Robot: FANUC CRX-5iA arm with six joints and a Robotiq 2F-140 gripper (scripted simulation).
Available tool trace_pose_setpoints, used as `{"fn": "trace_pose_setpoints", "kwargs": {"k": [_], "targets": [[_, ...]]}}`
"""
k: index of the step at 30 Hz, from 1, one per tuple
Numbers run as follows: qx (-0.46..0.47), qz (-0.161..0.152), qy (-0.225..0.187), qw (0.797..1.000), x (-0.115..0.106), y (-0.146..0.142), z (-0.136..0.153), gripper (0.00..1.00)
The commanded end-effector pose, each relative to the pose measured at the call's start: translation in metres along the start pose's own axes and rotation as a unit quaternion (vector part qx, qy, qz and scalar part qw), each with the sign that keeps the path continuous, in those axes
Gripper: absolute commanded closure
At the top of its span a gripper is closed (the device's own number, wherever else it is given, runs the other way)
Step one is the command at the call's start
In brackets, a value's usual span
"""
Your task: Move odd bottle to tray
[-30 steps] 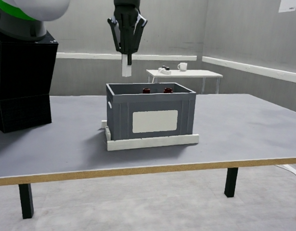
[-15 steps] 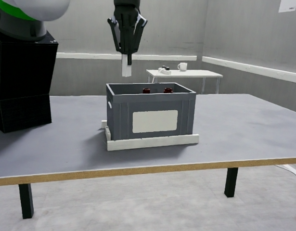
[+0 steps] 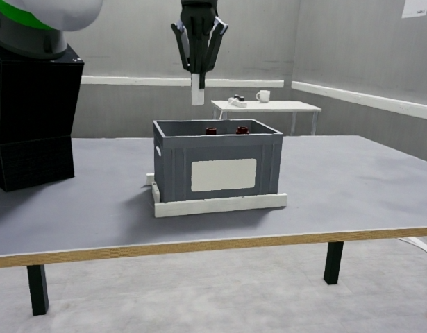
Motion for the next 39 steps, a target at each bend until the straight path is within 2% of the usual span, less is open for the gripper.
{"fn": "trace_pose_setpoints", "kwargs": {"k": [1, 5, 7, 8, 16, 21, 22, 39], "targets": [[0.000, 0.001, 0.002, 1.000, -0.002, -0.024, 0.036, 0.90], [0.000, 0.001, 0.002, 1.000, -0.002, -0.038, 0.065, 0.90], [0.000, 0.001, 0.002, 1.000, -0.002, -0.038, 0.065, 0.90], [0.000, 0.001, 0.002, 1.000, 0.000, -0.048, 0.087, 0.90], [0.000, 0.001, 0.002, 1.000, 0.009, -0.067, 0.142, 0.90], [0.000, 0.001, 0.002, 1.000, 0.010, -0.068, 0.145, 0.90], [0.000, 0.001, 0.002, 1.000, 0.010, -0.068, 0.145, 0.56], [0.000, 0.001, 0.002, 1.000, 0.010, -0.068, 0.145, 0.56]]}}
Point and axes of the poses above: the point where the finger pads meet when closed, its own x axis out along the fingers, its own y axis across the jaws, z = x × y, the point moved 5 cm from there along -x, back along the fingers, and after that the axes turned 9 degrees about -x, right-handed, at the moved point
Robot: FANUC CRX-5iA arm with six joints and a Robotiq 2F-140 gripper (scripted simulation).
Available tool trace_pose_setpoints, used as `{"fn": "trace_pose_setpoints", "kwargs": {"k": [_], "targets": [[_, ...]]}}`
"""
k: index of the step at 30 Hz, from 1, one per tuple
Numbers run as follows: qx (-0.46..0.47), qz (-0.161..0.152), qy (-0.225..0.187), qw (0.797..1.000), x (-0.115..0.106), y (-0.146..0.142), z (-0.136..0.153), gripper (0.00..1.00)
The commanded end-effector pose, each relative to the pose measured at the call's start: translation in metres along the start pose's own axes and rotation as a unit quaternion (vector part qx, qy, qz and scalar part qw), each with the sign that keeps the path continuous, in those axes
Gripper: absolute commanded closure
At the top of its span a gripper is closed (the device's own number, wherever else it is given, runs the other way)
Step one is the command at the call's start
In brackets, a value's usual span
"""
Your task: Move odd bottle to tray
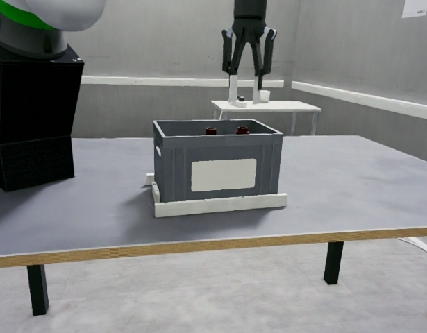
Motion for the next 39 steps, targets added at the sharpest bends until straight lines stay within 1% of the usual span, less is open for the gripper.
{"fn": "trace_pose_setpoints", "kwargs": {"k": [1, 25, 39], "targets": [[0.000, -0.001, 0.000, 1.000, -0.0006, -0.0004, 0.0004, 0.56], [0.000, -0.001, 0.000, 1.000, 0.0000, -0.0004, 0.0004, 0.56], [0.000, -0.001, 0.000, 1.000, 0.0076, -0.0005, 0.0004, 0.56]]}}
Point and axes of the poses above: the point where the finger pads meet when closed, its own x axis out along the fingers, its own y axis across the jaws, z = x × y, the point moved 5 cm from there along -x, back along the fingers, and after that the axes turned 9 degrees about -x, right-handed, at the moved point
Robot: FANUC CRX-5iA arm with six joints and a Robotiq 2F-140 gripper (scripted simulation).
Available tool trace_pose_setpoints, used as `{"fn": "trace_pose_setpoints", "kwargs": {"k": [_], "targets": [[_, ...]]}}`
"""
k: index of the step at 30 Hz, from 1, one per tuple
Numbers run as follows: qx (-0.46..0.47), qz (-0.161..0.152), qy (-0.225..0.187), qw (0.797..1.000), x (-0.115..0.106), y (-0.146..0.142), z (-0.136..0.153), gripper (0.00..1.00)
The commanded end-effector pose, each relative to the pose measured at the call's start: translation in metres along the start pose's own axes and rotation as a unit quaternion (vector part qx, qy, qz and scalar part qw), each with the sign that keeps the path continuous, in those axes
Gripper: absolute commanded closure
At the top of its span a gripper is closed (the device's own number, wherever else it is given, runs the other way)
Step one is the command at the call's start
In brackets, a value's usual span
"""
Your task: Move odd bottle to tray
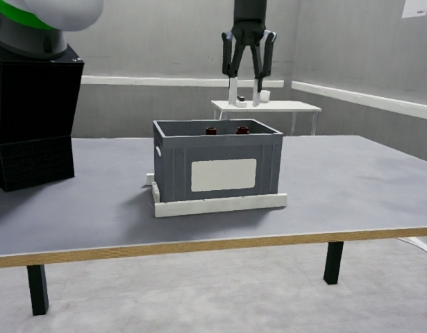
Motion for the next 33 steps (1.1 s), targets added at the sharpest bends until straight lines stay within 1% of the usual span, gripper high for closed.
{"fn": "trace_pose_setpoints", "kwargs": {"k": [1, 24, 33], "targets": [[0.000, -0.001, 0.000, 1.000, 0.002, 0.000, 0.000, 0.56], [0.000, -0.001, 0.000, 1.000, 0.029, -0.001, 0.000, 0.56], [0.000, -0.001, 0.000, 1.000, 0.034, -0.001, 0.000, 0.56]]}}
Point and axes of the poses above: the point where the finger pads meet when closed, its own x axis out along the fingers, its own y axis across the jaws, z = x × y, the point moved 5 cm from there along -x, back along the fingers, and after that the axes turned 9 degrees about -x, right-handed, at the moved point
